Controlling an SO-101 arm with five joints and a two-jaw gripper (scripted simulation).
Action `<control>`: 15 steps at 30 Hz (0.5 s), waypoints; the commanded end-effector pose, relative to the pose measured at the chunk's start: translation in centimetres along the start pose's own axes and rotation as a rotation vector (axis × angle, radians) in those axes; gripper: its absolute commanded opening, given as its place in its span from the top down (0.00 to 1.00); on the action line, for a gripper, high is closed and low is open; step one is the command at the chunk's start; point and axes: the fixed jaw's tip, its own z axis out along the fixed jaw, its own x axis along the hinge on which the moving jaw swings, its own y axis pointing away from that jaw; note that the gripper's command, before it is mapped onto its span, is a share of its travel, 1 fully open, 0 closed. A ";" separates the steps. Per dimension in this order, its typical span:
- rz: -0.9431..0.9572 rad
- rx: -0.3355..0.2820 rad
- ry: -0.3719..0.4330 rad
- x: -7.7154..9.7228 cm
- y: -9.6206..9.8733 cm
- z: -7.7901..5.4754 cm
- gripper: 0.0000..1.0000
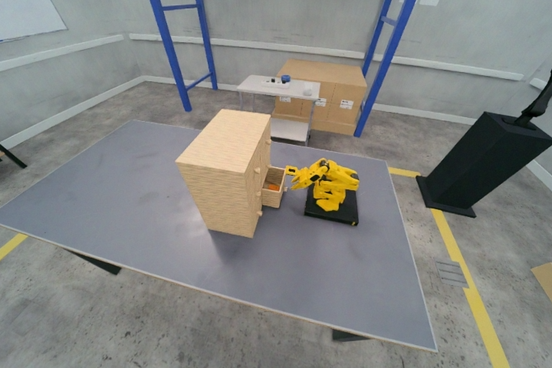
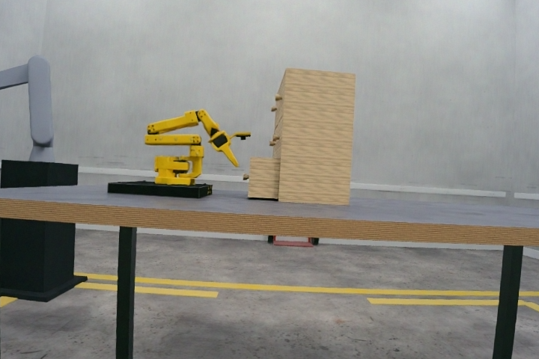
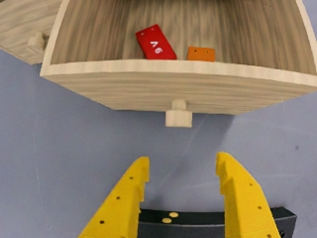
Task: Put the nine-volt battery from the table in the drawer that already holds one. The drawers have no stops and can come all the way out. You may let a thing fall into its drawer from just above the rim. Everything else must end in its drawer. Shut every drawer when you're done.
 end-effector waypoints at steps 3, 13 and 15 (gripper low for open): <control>0.001 0.005 0.000 0.1 -0.1 0.2 0.79; -0.003 0.006 0.000 -0.3 -0.1 1.9 0.79; -0.003 0.006 0.000 -0.3 -0.1 1.9 0.79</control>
